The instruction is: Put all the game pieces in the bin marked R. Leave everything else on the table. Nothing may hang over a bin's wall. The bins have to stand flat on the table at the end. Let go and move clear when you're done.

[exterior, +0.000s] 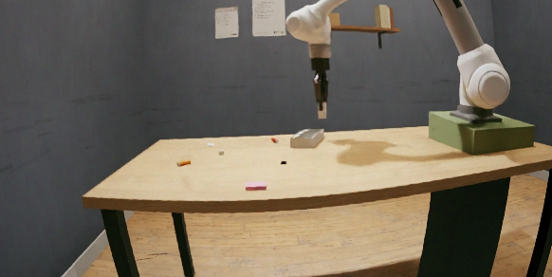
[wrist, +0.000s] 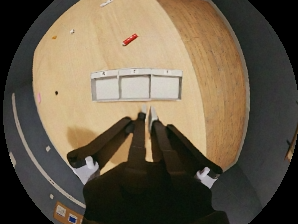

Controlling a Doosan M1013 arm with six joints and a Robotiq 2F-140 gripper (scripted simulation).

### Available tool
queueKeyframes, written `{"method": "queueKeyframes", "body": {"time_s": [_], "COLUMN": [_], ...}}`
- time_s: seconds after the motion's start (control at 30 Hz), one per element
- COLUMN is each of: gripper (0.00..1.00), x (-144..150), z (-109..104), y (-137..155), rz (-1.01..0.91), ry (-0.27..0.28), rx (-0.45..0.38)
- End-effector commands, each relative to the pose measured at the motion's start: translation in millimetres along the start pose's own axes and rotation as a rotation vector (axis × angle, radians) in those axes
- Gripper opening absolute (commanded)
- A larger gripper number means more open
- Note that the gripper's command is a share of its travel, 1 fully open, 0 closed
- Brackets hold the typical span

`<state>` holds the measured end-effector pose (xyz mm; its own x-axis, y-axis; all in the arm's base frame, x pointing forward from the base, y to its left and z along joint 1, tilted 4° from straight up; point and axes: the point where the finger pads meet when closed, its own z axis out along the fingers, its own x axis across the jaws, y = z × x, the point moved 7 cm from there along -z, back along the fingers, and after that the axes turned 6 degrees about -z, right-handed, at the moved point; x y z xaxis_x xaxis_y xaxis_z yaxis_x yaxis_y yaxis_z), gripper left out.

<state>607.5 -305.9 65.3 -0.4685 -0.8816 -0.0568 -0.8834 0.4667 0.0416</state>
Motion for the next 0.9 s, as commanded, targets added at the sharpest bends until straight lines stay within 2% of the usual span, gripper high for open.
{"method": "queueKeyframes", "body": {"time_s": [0.0,0.2,0.33,0.87], "gripper": [0.15,0.15,0.15,0.15], "x": [16,41,41,41], "z": [8,21,21,60], "y": [-24,-59,-59,-59], "rz": [0.000,0.000,0.000,0.000], "ry": [-0.001,-0.001,-0.001,-0.001], "rx": [0.001,0.001,0.001,0.001]}}
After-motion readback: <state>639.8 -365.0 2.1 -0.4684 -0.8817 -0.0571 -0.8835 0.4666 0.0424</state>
